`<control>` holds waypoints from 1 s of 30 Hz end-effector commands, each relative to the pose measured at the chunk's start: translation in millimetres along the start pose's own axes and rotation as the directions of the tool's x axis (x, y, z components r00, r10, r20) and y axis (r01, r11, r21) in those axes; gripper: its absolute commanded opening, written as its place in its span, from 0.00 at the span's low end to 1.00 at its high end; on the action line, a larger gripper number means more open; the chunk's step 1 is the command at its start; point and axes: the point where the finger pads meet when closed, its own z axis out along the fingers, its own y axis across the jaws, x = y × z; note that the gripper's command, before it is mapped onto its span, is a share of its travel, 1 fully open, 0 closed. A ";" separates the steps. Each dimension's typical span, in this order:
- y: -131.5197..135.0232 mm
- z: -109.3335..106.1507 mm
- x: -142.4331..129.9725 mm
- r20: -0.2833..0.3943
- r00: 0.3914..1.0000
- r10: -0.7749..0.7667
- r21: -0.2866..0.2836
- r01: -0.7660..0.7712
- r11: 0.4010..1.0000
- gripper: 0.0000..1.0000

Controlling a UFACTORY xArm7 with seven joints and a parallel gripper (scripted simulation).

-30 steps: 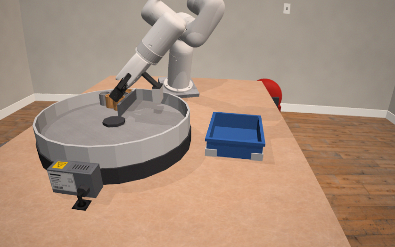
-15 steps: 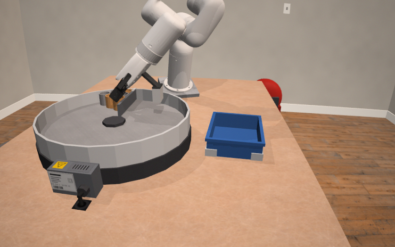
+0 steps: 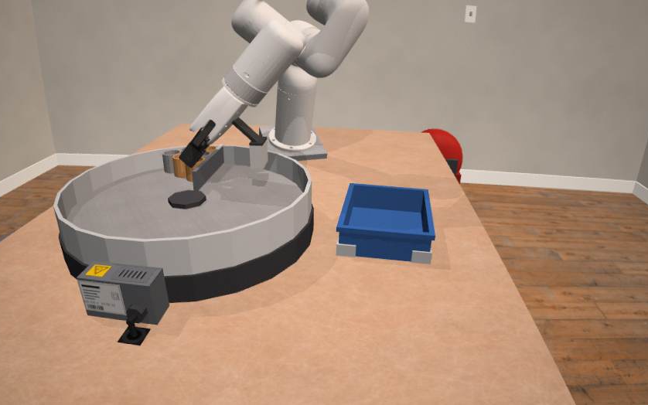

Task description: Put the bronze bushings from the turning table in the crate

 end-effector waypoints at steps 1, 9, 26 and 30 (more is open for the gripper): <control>0.5 -0.4 -0.7 0.000 1.000 0.002 -0.001 -0.002 1.000 0.00; 0.4 -12.0 -10.5 0.000 1.000 0.002 -0.001 -0.002 1.000 0.00; 0.3 -54.1 -45.8 0.000 1.000 0.002 -0.001 -0.002 1.000 0.00; 0.3 -54.3 -46.0 0.000 1.000 0.002 -0.001 -0.002 1.000 0.00</control>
